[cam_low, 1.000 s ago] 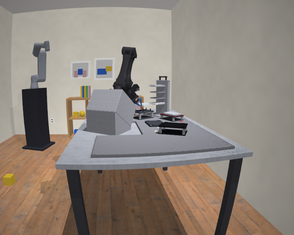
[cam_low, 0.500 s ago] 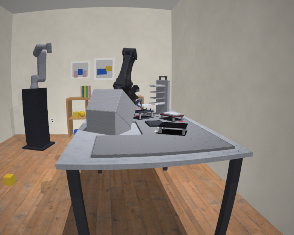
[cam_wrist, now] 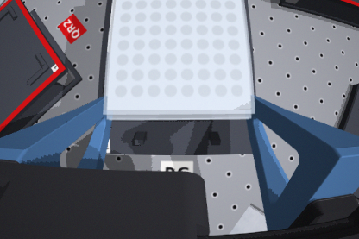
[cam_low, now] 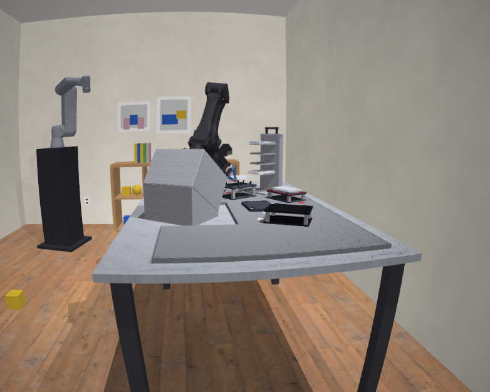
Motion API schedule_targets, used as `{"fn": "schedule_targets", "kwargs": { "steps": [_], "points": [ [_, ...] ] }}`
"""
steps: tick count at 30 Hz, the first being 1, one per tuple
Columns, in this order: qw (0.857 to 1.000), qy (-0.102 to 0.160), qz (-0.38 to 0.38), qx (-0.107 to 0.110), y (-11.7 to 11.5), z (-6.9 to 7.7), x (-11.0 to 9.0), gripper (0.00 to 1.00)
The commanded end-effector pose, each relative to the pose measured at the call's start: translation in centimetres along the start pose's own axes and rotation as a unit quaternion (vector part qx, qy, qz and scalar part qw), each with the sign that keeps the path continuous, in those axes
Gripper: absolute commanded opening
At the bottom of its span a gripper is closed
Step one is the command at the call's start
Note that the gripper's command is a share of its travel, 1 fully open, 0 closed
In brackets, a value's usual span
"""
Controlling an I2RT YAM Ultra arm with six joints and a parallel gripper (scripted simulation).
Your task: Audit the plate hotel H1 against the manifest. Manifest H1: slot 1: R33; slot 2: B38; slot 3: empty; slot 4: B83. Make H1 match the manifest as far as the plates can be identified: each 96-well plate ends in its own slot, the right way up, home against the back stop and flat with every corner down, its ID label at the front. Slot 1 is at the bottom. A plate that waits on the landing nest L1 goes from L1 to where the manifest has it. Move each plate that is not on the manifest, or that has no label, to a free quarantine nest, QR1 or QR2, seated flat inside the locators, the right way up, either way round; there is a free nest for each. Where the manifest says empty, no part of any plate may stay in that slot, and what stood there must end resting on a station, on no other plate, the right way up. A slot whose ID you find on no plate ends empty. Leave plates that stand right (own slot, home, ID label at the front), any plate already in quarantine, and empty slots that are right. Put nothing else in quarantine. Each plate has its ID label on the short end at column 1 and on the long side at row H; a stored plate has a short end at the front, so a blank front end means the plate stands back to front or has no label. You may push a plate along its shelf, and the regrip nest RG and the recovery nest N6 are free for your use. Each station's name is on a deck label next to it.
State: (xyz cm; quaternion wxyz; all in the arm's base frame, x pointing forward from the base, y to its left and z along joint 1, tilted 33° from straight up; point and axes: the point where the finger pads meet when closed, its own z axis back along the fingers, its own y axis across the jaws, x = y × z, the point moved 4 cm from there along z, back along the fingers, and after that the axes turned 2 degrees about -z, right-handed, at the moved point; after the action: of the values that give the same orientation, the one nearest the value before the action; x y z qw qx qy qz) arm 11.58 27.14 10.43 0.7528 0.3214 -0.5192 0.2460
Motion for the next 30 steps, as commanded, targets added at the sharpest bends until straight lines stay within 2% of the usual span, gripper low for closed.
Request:
{"fn": "schedule_targets", "kwargs": {
  "steps": [1,30],
  "points": [
    [1.0,-0.007,-0.002,-0.004,-0.5,0.0,-0.1,0.86],
    [1.0,-0.021,-0.011,0.002,0.2,-1.4,0.0,0.86]
  ]
}}
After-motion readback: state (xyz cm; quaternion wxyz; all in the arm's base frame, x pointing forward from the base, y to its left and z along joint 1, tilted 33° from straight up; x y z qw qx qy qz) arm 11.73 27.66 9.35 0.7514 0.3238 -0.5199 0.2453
